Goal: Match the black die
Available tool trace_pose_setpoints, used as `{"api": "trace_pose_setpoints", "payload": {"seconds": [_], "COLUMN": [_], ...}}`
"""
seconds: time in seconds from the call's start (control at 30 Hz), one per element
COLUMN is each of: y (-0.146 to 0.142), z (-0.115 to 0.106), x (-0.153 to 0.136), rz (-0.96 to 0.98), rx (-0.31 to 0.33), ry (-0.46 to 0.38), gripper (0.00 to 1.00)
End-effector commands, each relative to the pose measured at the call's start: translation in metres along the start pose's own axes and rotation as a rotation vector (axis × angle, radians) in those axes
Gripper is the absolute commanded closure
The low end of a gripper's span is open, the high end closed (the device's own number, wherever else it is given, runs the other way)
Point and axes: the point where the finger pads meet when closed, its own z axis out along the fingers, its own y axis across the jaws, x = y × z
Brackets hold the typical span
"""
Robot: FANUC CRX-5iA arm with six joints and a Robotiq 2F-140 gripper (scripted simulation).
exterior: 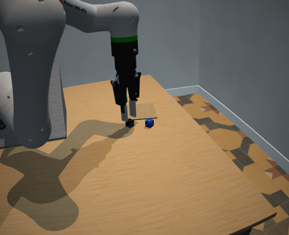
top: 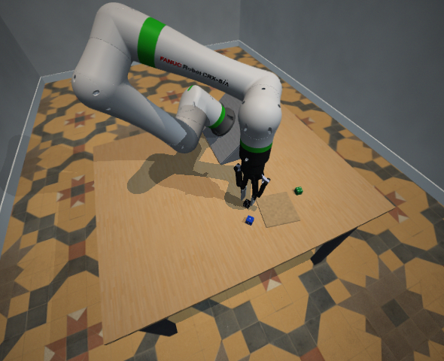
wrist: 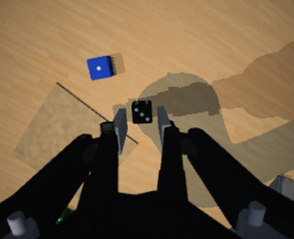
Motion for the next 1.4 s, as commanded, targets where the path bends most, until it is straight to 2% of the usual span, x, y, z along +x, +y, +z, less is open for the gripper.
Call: {"api": "trace_pose_setpoints", "payload": {"seconds": [0.0,0.87,1.37], "y": [0.000,0.000,0.000], "z": [0.000,0.002,0.025], "x": [0.000,0.000,0.000], "rz": [0.000,0.000,0.000], "rx": [0.000,0.000,0.000], "ry": [0.000,0.000,0.000], "gripper": [0.75,0.75,0.75]}}
